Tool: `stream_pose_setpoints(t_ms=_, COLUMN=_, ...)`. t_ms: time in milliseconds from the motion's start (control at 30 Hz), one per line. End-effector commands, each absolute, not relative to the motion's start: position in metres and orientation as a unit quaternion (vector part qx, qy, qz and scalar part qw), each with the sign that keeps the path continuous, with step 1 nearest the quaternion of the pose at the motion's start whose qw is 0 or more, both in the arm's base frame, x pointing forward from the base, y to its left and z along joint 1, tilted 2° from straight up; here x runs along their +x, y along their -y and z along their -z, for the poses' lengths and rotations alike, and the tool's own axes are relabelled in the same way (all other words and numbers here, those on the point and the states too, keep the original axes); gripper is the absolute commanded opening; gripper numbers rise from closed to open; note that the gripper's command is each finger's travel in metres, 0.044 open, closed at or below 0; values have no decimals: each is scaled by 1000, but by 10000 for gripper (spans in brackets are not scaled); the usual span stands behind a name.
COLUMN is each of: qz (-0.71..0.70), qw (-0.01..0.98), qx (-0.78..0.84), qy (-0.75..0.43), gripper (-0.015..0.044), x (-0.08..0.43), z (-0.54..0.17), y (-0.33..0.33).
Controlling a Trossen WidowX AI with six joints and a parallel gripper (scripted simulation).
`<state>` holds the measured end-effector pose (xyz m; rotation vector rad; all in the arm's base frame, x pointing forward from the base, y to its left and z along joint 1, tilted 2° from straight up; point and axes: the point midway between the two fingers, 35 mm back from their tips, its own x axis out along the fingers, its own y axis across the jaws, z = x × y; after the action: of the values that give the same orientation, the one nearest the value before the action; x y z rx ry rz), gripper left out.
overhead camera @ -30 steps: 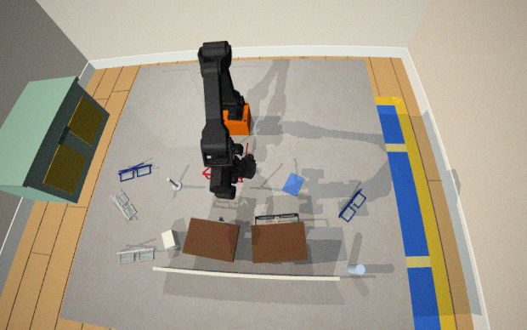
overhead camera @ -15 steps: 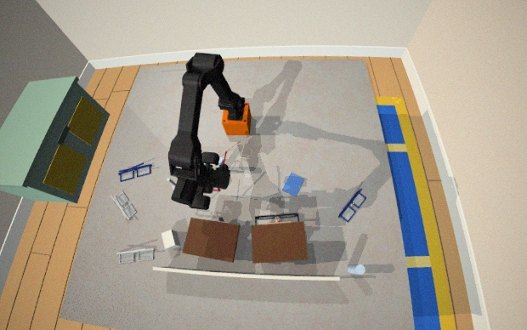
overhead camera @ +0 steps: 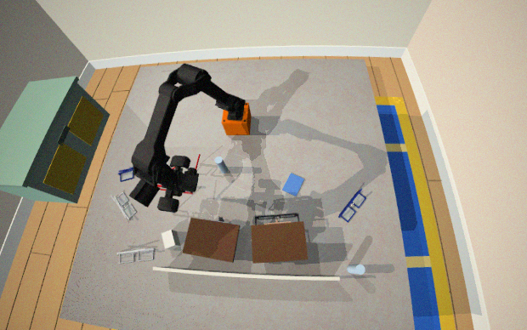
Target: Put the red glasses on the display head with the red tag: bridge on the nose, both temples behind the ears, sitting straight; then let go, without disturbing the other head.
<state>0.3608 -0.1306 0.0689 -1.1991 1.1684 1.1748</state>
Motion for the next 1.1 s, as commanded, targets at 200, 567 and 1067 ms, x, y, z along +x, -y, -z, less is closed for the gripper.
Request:
stream_pose_setpoints(t_ms=200, qz=-490, qw=522, qx=-501, qy=-486, gripper=0, x=360, z=-68, y=168)
stream_pose_setpoints(t_ms=567, qz=-490, qw=522, qx=-501, qy=-486, gripper=0, x=363, z=-23, y=167)
stream_pose_setpoints(t_ms=1067, qz=-490, qw=522, qx=-501, qy=-486, gripper=0, x=367, z=-8, y=162)
